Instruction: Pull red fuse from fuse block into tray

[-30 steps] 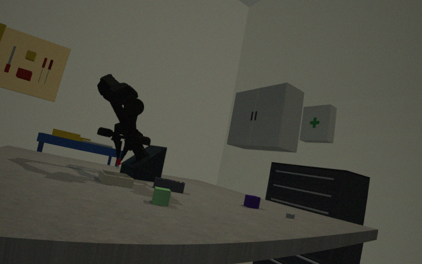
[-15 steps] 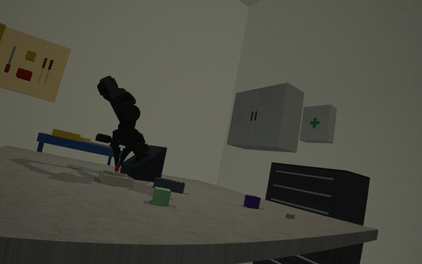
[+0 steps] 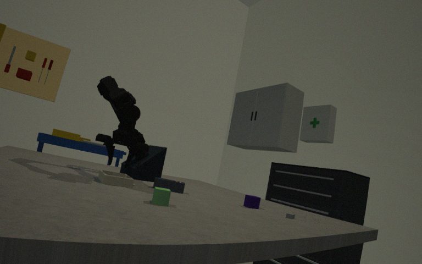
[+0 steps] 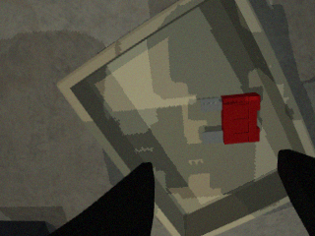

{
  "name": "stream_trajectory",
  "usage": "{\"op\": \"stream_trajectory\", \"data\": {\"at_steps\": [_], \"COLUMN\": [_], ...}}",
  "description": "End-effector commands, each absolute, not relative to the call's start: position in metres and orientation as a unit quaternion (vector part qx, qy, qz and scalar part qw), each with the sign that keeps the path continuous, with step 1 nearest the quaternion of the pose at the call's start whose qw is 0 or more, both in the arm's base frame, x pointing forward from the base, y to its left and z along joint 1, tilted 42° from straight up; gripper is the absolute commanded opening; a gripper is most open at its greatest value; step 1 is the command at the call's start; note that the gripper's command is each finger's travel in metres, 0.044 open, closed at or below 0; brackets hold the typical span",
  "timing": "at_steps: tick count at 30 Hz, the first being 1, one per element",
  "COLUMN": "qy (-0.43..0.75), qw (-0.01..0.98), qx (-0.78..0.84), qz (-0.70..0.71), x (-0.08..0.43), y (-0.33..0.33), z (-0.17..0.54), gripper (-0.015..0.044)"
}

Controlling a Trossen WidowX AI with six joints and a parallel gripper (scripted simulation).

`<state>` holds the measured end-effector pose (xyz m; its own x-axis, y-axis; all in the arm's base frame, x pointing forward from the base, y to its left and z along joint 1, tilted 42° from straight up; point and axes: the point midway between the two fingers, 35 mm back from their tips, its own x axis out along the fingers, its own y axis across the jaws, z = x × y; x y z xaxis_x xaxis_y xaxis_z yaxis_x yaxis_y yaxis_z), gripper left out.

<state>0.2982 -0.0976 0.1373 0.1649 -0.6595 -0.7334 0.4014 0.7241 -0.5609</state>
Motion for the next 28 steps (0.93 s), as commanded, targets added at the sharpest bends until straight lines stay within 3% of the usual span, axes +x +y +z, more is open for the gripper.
{"op": "stream_trajectory", "data": {"at_steps": [1,28], "qy": [0.542,0.545], "qw": [0.755,0.755], "qx": [-0.118,-0.118], "qz": [-0.35,-0.346], "x": [0.295,0.2927], "y": [-0.0811,-0.0738], "z": [0.1544,0.1607], "gripper": [0.033,0.033]}}
